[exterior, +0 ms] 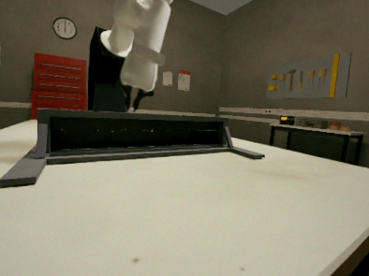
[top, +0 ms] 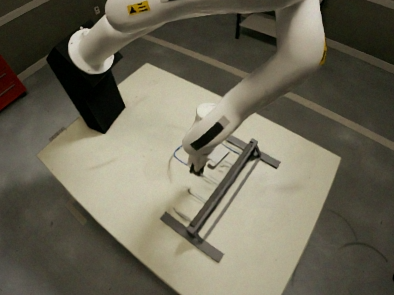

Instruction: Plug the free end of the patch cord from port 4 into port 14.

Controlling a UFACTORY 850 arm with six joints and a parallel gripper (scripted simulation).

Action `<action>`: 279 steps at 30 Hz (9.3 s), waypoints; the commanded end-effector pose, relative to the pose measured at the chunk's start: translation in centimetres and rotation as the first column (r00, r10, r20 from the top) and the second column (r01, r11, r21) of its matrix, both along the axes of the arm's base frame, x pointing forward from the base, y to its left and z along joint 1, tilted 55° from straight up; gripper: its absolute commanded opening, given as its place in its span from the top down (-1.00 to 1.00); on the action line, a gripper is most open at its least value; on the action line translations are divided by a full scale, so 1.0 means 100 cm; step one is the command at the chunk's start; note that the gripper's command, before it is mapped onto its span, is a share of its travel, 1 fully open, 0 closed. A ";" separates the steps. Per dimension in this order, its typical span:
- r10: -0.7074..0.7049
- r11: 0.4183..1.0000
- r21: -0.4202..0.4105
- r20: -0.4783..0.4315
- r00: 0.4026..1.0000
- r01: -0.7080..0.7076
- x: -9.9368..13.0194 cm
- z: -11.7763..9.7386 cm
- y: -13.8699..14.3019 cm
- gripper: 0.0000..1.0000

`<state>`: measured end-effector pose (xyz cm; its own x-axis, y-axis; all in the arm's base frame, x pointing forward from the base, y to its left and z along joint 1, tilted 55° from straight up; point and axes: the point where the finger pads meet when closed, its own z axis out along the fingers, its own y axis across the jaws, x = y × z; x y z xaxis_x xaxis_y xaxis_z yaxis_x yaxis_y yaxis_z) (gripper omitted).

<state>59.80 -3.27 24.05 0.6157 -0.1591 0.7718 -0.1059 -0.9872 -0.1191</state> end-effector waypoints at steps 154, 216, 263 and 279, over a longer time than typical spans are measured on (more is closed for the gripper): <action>0.027 0.998 -0.056 0.000 1.000 -0.027 0.059 0.037 0.009 1.00; 0.027 0.998 -0.056 -0.001 1.000 -0.027 0.061 0.039 0.009 1.00; 0.027 0.998 -0.056 -0.001 1.000 -0.027 0.062 0.040 0.009 1.00; 0.027 0.998 -0.056 -0.001 1.000 -0.027 0.062 0.040 0.009 1.00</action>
